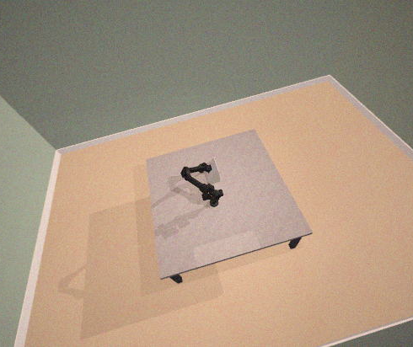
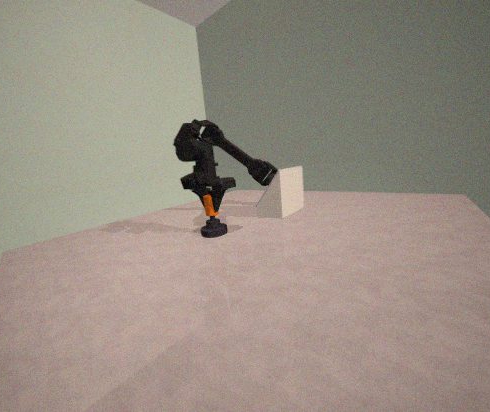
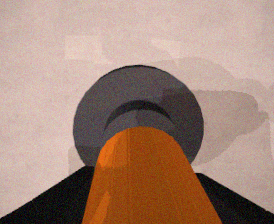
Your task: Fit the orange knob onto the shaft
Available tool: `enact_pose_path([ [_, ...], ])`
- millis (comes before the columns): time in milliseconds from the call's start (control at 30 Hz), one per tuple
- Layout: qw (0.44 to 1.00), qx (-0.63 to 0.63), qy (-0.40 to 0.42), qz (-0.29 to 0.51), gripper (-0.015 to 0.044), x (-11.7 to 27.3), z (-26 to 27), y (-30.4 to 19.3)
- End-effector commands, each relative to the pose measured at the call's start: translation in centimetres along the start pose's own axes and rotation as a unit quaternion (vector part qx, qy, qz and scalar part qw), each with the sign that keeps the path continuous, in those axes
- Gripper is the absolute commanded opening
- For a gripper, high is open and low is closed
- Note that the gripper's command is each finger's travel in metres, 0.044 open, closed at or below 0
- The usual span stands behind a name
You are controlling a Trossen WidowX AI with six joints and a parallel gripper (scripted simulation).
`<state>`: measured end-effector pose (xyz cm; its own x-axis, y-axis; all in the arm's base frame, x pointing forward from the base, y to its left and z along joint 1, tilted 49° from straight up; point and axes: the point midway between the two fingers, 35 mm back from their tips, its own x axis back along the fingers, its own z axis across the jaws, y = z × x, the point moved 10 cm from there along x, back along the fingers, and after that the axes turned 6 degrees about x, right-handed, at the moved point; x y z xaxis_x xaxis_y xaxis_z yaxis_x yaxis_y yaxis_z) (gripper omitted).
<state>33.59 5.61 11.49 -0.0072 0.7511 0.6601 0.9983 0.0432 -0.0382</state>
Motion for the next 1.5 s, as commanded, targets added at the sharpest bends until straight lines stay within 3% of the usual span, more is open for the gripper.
enact_pose_path([
  [0,1.0,-0.001,-0.002,-0.003,0.0,0.17,-0.32,0.12],
  [633,1.0,-0.001,-0.002,-0.003,0.0,0.21,-0.14,-0.04],
  [900,0.995,0.104,-0.002,-0.003,0.0,-0.01,0.19,-0.09],
  [1467,0.995,0.104,-0.002,-0.003,0.0,-0.24,-0.02,-0.03],
])
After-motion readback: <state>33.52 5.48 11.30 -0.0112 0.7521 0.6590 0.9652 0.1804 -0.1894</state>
